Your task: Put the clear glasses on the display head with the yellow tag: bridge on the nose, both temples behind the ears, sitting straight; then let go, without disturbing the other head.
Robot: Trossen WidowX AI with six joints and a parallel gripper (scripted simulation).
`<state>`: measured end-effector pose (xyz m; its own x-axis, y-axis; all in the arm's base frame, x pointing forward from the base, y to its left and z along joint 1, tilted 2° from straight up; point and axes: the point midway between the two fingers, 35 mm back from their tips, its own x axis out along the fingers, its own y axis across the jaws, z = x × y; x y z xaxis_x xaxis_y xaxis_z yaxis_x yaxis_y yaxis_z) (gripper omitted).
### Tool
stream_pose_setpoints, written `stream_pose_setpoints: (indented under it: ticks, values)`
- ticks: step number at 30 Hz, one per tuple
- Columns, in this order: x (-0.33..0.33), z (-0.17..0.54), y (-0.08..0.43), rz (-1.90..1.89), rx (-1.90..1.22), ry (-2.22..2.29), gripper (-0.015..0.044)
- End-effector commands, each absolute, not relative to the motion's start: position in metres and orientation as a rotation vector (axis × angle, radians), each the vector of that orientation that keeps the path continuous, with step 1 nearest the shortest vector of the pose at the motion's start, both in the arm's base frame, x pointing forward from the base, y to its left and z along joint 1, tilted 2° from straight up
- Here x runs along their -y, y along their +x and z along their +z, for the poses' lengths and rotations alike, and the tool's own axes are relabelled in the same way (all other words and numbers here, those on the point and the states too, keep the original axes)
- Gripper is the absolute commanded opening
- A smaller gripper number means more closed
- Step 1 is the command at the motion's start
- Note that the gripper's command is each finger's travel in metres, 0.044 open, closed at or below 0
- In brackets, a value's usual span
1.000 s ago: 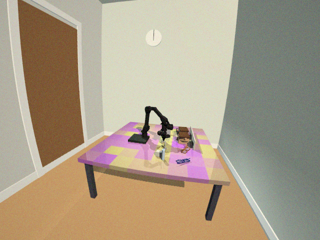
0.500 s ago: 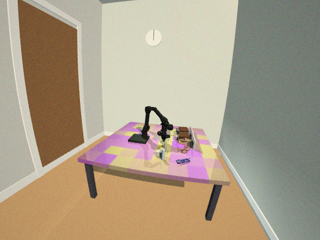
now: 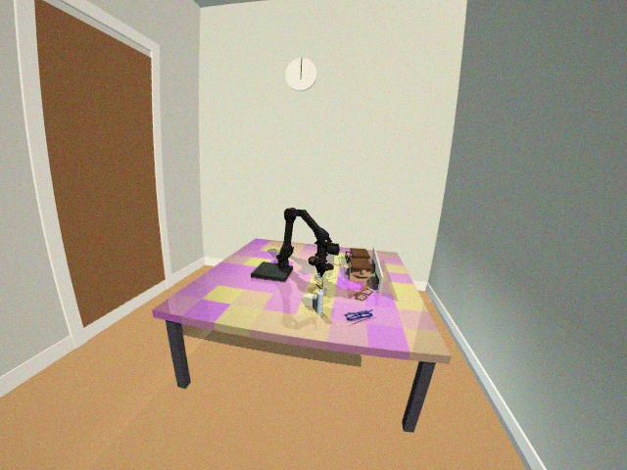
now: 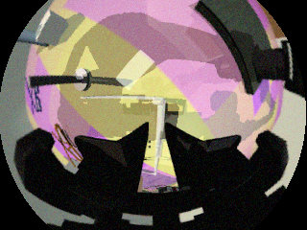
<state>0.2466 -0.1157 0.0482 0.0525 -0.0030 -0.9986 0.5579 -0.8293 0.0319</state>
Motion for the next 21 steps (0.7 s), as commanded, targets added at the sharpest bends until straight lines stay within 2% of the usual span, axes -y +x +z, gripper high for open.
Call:
stream_pose_setpoints:
  ticks: [1,13,21]
  values:
    - [0.118,0.051,0.249,-1.825,-0.556,1.923,0.0107]
    - [0.123,0.055,0.251,-1.827,-0.553,1.922,0.0107]
    - [0.113,0.103,0.242,-1.828,-0.554,1.922,0.0107]
